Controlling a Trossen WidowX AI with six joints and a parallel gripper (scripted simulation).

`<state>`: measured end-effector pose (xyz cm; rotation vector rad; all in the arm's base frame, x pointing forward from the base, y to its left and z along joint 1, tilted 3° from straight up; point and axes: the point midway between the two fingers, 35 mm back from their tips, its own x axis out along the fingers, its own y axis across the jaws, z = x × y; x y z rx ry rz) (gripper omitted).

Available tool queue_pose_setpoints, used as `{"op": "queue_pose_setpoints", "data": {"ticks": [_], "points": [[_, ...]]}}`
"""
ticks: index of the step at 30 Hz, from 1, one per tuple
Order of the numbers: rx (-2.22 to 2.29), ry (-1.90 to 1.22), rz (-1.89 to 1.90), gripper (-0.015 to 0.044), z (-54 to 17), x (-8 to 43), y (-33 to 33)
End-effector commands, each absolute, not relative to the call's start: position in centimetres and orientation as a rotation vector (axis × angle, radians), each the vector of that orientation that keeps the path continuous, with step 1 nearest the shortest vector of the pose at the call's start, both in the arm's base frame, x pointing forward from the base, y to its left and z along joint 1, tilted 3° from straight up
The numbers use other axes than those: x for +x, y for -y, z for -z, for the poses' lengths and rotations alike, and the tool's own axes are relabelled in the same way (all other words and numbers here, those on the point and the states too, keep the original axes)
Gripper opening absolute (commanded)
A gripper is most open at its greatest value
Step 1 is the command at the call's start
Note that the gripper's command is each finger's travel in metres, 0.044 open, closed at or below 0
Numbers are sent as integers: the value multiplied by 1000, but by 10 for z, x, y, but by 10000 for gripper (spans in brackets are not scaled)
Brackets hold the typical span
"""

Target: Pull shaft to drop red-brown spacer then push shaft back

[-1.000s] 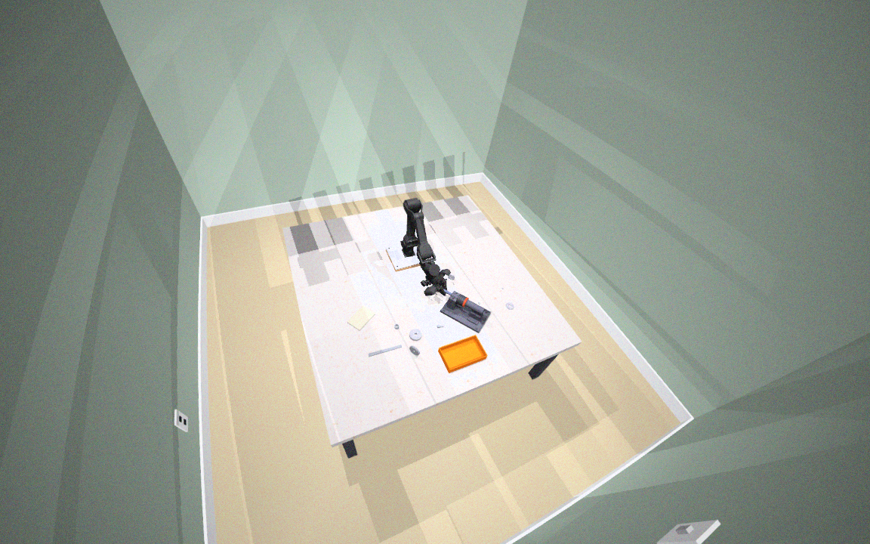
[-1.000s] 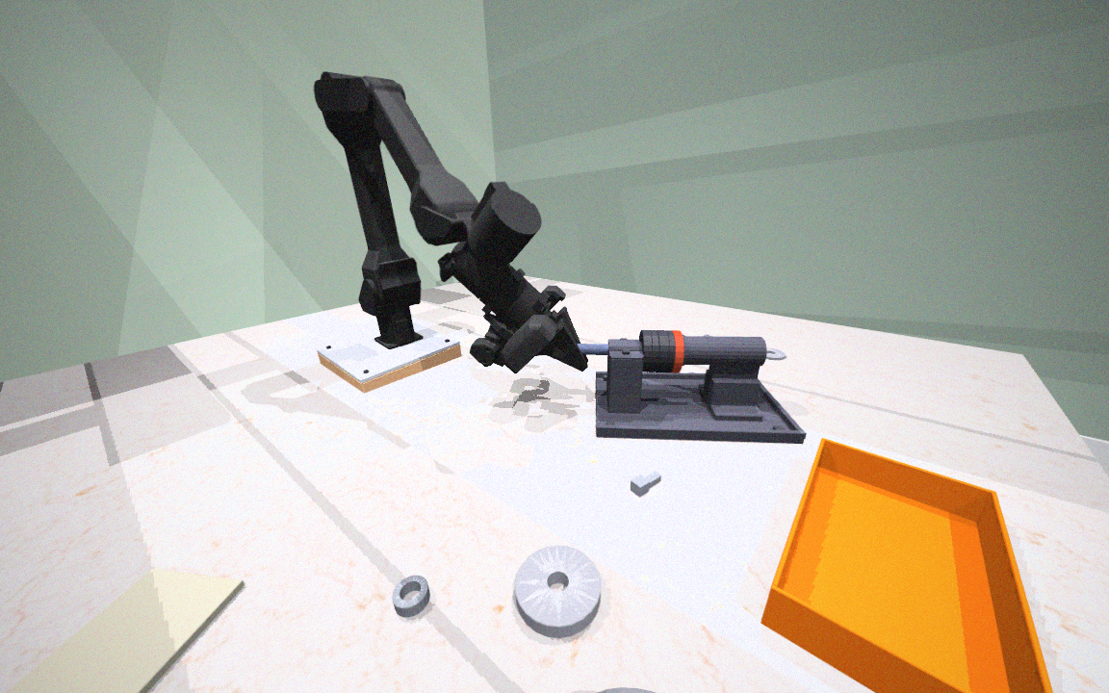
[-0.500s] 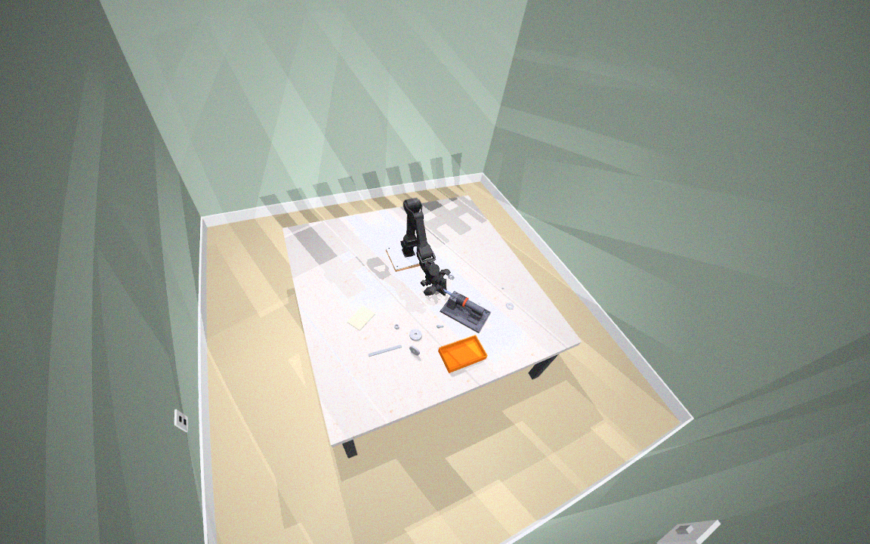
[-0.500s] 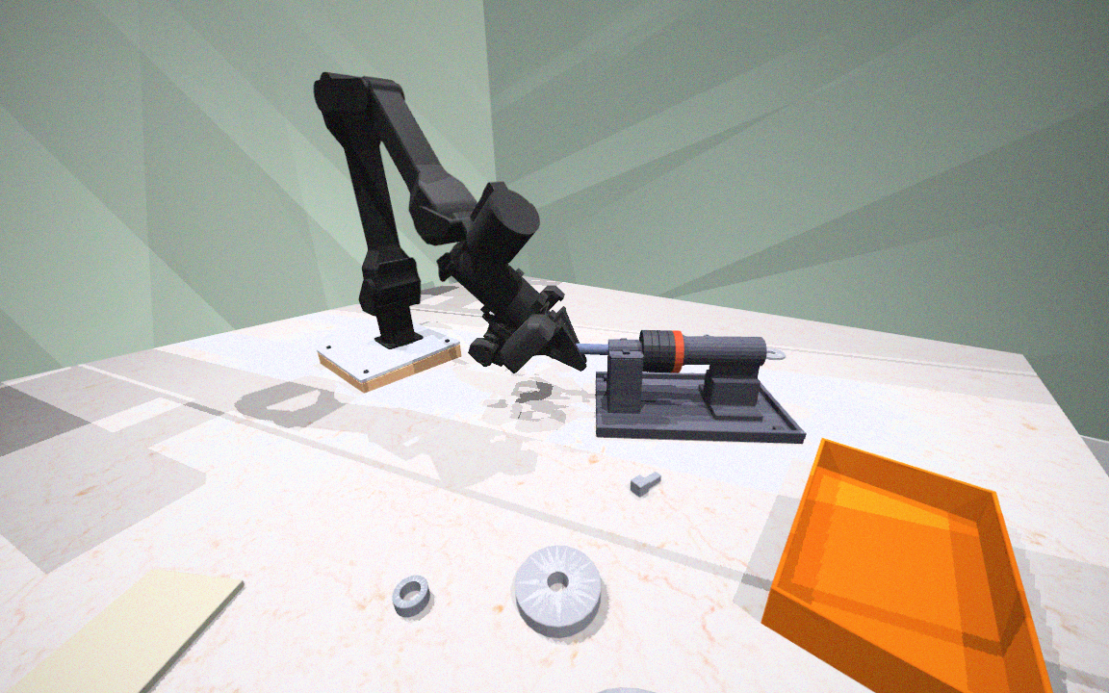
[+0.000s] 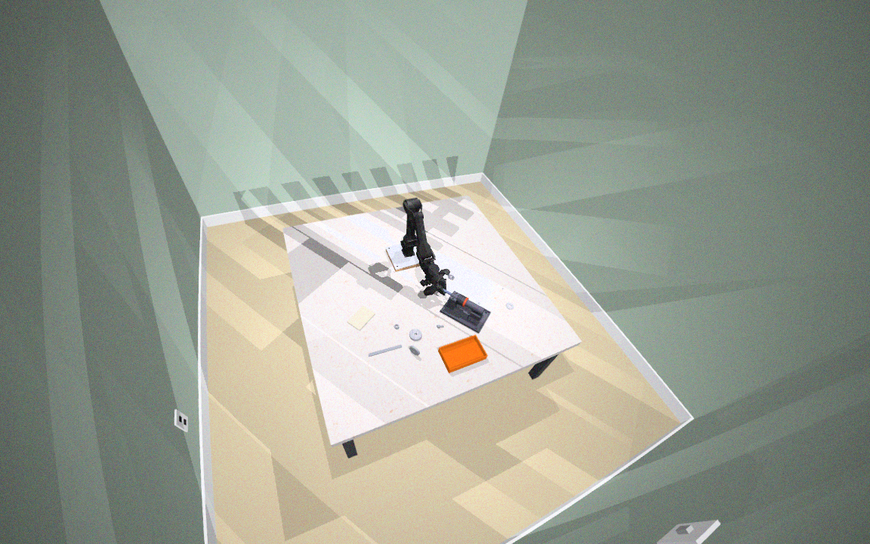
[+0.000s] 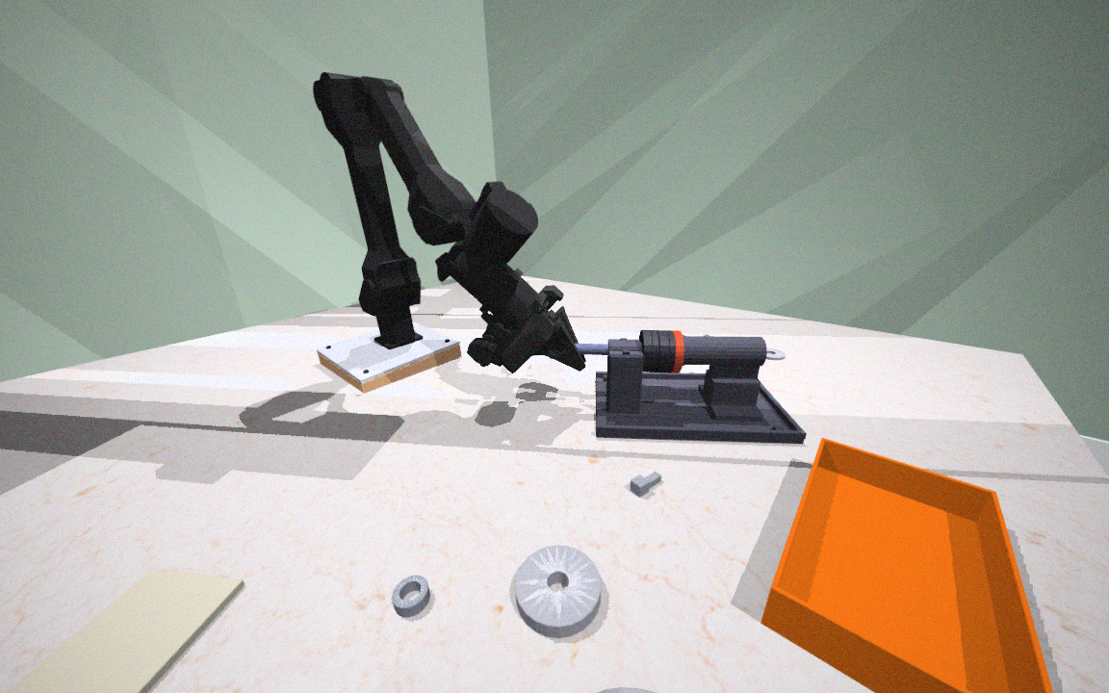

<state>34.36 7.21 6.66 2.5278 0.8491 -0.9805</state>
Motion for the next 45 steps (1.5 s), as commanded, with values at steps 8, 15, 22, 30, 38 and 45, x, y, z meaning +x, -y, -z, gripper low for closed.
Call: {"op": "queue_pose_setpoints", "data": {"ticks": [8,15,22,30,38,45], "points": [[2524,-849,984,0,-66,342,-71],[2524,-849,984,0,-66,341,-70],[2524,-849,984,0,-66,340,-70],[2524,-849,984,0,-66,340,-69],[2524,-849,984,0,-66,339,-69],[2524,-849,984,0,-66,338,-68]]}}
